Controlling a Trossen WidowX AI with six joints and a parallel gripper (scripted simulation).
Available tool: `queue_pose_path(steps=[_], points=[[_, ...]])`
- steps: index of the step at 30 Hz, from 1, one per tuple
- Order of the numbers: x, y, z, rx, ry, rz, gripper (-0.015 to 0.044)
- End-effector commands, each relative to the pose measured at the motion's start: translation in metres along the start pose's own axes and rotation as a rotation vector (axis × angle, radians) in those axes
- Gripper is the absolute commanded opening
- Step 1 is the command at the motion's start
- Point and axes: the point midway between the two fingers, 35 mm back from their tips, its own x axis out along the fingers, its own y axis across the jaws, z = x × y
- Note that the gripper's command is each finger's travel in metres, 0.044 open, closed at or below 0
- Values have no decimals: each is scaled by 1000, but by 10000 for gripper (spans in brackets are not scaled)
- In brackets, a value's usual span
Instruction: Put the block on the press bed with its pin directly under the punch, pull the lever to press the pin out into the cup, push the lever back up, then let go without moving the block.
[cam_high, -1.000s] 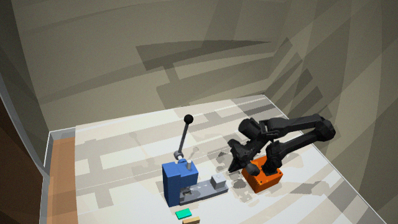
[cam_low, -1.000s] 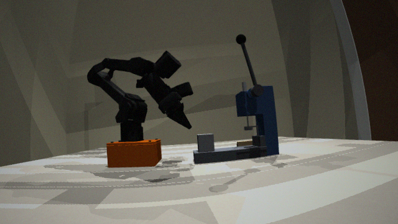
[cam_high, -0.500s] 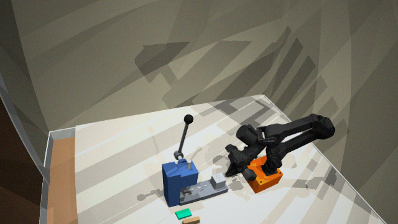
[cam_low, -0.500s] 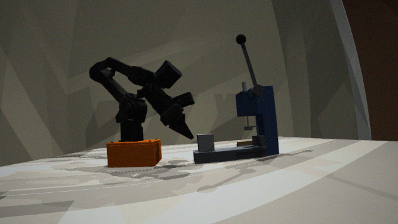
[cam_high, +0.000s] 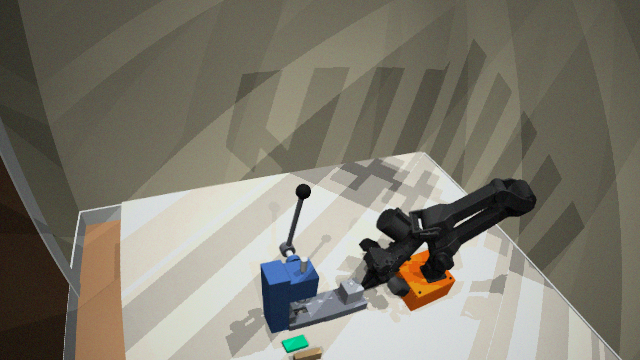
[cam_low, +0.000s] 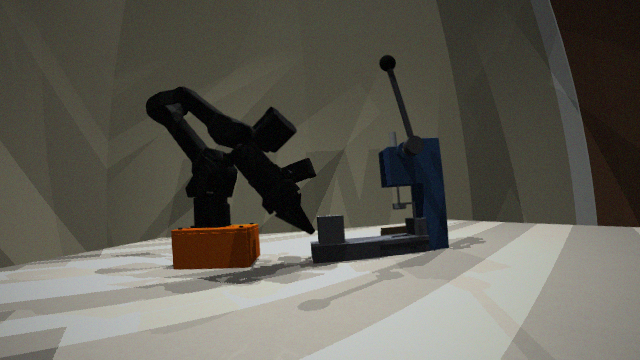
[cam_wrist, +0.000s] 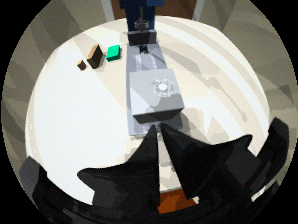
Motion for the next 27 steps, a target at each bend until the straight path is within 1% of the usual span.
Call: queue_pose_path(steps=[1,11,27], points=[[4,0,3,5,7,-1,30],[14,0,14,5,-1,-1,30],[30,0,32,5,-66,-1,30]])
